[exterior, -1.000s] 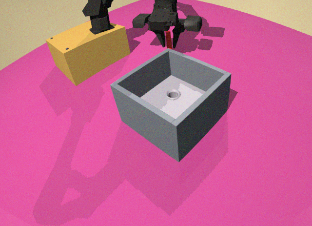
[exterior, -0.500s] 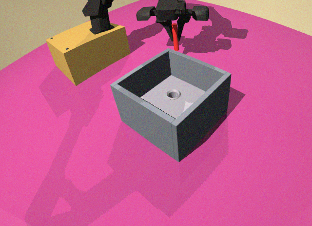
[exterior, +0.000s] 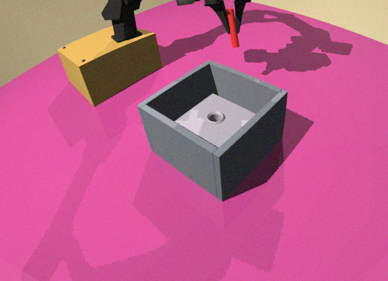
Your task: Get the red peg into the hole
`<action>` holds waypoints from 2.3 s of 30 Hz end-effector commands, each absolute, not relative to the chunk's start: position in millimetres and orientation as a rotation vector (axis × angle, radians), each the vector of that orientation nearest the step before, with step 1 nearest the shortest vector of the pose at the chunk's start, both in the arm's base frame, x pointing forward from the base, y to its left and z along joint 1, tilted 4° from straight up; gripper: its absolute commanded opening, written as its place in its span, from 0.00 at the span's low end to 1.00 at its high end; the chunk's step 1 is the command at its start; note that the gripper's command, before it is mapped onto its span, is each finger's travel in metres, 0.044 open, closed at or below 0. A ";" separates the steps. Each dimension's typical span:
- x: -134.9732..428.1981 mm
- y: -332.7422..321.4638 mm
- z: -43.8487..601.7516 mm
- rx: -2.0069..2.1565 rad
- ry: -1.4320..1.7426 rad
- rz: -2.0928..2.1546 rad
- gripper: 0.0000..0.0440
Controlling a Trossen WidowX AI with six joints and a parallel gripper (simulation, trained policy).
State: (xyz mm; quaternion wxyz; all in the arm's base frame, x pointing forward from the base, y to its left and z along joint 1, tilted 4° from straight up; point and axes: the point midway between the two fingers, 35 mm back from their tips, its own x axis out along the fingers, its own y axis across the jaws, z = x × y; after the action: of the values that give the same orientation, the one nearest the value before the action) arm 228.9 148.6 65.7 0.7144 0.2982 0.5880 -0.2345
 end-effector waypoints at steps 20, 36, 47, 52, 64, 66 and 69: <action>303.0 79.7 94.0 0.747 1.177 -0.638 0.00; 335.9 35.1 76.1 0.812 1.172 -0.721 0.03; 346.2 23.1 43.8 0.814 1.227 -0.753 0.07; 347.9 18.5 27.6 0.781 1.259 -0.761 0.32; 378.6 4.2 23.0 0.771 1.240 -0.756 0.68; 384.6 0.4 23.2 0.768 1.232 -0.755 0.76; 393.3 -5.8 24.0 0.767 1.216 -0.755 0.89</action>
State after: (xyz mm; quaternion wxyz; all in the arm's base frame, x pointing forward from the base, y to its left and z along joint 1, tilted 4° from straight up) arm 385.1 -1.4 21.9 0.6820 0.3435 0.5498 -0.3385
